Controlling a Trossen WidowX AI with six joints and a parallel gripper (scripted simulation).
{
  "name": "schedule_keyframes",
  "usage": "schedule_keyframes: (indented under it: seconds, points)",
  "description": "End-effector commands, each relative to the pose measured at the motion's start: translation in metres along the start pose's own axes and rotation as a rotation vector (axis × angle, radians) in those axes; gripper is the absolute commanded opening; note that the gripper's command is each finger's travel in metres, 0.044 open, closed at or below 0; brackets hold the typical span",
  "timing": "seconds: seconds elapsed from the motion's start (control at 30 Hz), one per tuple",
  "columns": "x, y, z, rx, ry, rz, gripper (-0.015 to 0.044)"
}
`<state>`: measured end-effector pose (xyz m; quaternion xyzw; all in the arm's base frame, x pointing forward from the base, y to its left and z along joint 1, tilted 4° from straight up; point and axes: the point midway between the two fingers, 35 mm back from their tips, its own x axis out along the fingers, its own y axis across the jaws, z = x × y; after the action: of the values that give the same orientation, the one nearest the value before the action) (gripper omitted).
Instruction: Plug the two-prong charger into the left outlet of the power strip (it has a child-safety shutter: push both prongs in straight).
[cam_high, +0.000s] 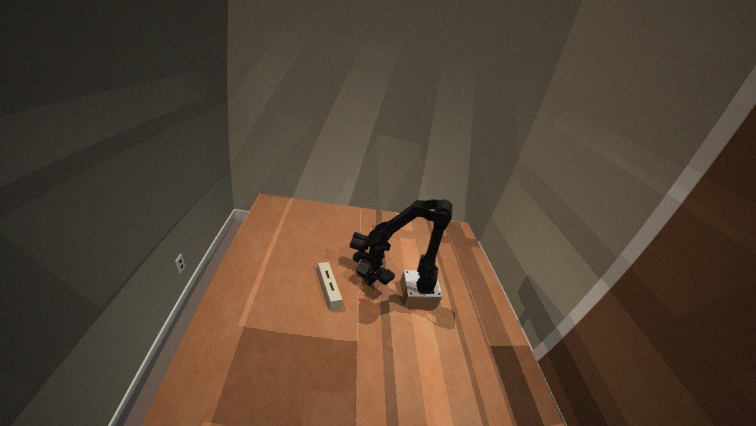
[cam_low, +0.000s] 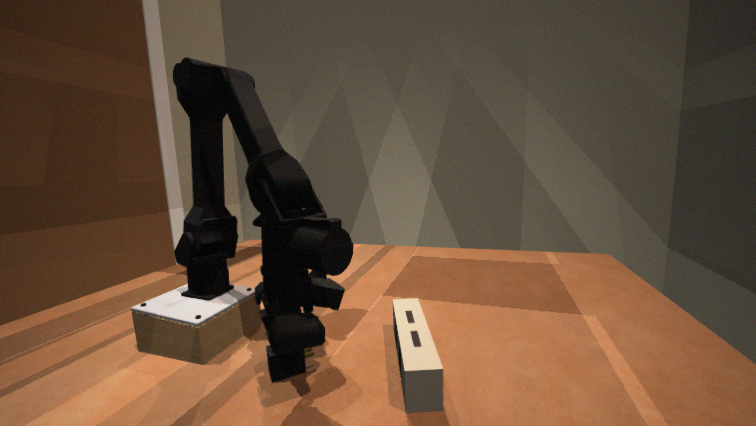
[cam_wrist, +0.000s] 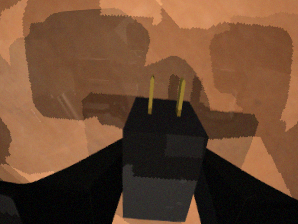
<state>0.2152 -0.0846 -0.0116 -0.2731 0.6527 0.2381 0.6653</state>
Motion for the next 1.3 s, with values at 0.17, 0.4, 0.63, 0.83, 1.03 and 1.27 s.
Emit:
schedule_keyframes:
  seconds: [0.17, 0.4, 0.63, 0.83, 1.03, 1.27]
  points:
    - [-0.003, -0.001, 0.0, 0.0, 0.0, -0.001, 0.0052]
    - [-0.026, -0.001, -0.002, 0.002, 0.003, 0.0, 0.0]
    - [-0.051, 0.003, -0.007, 0.004, 0.007, 0.001, 0.0]
    - [-0.053, 0.004, -0.006, 0.02, 0.007, 0.002, 0.0]
    - [-0.049, 0.003, 0.004, 0.071, 0.004, 0.005, 0.0]
    - [-0.043, 0.002, 0.016, 0.134, 0.001, 0.009, 0.0]
